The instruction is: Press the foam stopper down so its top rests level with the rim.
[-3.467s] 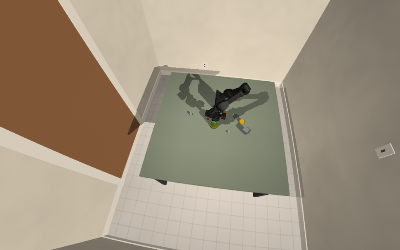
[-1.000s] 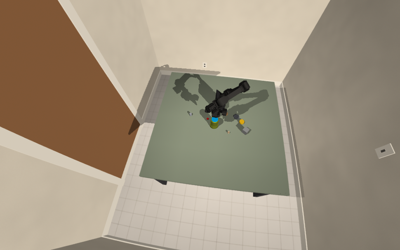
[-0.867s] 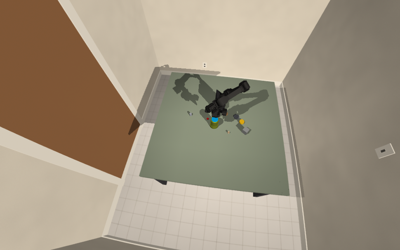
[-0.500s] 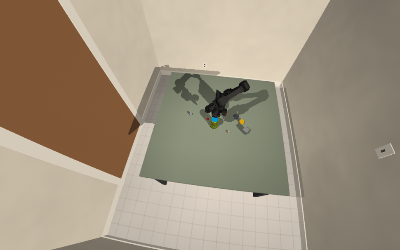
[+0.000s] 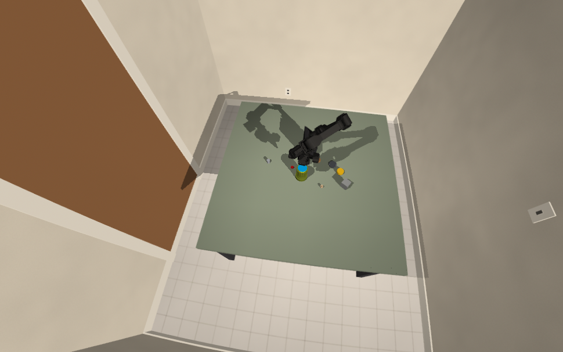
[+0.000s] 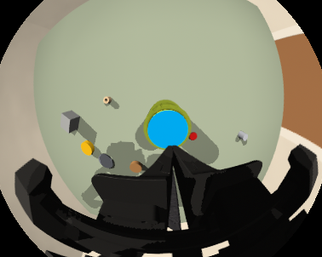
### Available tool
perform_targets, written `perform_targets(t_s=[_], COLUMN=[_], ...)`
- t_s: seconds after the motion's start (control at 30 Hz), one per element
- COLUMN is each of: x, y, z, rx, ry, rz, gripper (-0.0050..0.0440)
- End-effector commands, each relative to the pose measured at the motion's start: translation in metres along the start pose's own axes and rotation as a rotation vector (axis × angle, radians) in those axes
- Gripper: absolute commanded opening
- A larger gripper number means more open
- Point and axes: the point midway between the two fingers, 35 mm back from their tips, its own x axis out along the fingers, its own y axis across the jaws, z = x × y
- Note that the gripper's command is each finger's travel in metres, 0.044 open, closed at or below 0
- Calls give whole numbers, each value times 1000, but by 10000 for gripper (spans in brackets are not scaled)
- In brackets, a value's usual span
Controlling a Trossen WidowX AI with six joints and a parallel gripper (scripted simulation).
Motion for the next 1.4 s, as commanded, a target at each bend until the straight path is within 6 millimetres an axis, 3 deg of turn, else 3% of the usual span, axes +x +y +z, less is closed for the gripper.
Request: perform_targets(t_s=[0.0,0.5,0.67,0.77,1.2,1.37], x=[0,-2,-50,-52,40,45], y=[0,0,1,1,1,1], z=[0,0,0,0,0,-1], rx=[2,2,-5,-6,-5,-6], ry=[-2,-1,8,8,8,8], rz=[0,0,-4,-4,-4,-4], gripper=[0,0,0,0,0,0])
